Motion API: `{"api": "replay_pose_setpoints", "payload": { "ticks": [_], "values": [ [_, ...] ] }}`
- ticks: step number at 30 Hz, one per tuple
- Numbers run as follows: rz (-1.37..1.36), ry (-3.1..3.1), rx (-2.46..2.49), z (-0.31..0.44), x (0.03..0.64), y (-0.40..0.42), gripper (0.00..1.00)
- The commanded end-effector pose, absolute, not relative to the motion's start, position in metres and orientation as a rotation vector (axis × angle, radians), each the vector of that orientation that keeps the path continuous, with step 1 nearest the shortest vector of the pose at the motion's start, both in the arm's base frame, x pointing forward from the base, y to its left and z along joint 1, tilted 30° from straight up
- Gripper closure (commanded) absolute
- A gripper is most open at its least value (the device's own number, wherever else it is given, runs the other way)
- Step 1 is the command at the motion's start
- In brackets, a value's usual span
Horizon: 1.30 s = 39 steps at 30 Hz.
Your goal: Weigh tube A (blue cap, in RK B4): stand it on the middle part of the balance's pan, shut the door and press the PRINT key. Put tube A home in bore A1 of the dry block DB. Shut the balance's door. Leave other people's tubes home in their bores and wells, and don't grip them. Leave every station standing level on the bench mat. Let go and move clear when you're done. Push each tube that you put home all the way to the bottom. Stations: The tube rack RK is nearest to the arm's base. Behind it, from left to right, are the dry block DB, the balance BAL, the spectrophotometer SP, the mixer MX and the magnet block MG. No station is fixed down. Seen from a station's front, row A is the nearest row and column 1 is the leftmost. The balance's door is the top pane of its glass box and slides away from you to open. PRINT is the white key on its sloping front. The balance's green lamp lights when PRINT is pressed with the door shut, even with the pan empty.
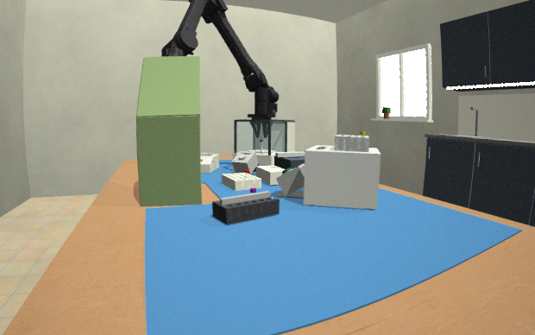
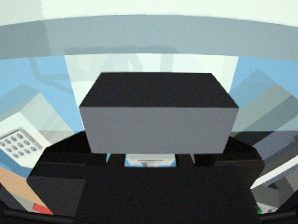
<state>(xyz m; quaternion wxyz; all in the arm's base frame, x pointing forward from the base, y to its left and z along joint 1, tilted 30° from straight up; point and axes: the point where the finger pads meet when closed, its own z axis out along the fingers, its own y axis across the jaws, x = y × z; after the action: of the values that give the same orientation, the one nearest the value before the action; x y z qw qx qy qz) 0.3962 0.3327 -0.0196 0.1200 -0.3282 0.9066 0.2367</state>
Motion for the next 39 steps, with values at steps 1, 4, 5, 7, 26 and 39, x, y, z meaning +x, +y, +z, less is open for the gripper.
{"api": "replay_pose_setpoints", "payload": {
  "ticks": [1,4,5,7,26,39],
  "values": [
    [0.688,2.678,-0.966,-0.029,0.390,0.327,0.64],
    [0.688,2.672,-0.965,-0.028,0.392,0.327,0.64],
    [0.688,2.672,-0.965,-0.028,0.392,0.327,0.64],
    [0.693,2.640,-0.957,-0.016,0.400,0.333,0.64],
    [0.689,2.643,-0.950,0.009,0.397,0.311,0.64],
    [0.689,2.640,-0.950,0.027,0.397,0.302,0.64]
  ]
}}
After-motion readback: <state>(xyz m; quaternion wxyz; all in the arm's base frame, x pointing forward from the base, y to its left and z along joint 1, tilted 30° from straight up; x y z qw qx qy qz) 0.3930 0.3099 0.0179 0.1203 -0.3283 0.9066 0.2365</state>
